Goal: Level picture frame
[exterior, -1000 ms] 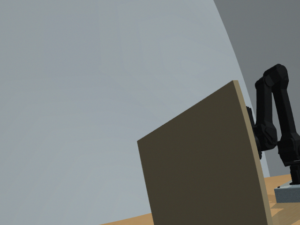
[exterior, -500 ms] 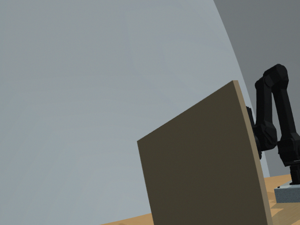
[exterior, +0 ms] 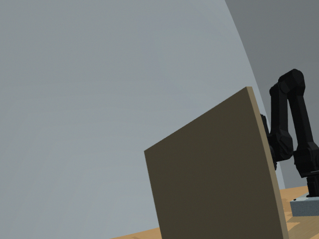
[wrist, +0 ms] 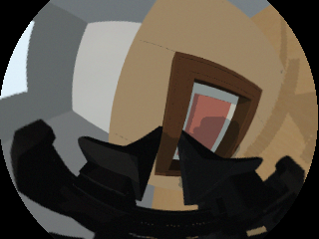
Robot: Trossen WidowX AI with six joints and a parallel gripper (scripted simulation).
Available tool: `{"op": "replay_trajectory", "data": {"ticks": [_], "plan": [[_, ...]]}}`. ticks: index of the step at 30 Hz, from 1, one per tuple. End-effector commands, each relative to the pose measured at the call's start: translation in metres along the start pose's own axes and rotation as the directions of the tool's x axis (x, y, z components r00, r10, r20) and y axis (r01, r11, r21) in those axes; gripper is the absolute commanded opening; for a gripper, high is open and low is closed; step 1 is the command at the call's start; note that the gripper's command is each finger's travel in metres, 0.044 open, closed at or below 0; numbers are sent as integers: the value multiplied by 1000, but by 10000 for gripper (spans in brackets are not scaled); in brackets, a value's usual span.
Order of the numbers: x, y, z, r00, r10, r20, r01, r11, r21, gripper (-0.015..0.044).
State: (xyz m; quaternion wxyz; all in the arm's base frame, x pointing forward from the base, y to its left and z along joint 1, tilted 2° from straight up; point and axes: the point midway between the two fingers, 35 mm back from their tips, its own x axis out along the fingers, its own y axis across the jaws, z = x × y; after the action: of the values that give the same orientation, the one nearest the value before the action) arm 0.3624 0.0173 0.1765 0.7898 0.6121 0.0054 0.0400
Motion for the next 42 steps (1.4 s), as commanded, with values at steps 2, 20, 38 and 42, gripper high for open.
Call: {"op": "replay_trajectory", "data": {"ticks": [2,20,38,42], "plan": [[0,0,0,1000,-2,3,2,1000,5,0],[0,3,0,1000,-2,3,2,1000,5,0],[0,8,0,1000,-2,3,2,1000,5,0],[0,9,0,1000,-2,3,2,1000,5,0]]}}
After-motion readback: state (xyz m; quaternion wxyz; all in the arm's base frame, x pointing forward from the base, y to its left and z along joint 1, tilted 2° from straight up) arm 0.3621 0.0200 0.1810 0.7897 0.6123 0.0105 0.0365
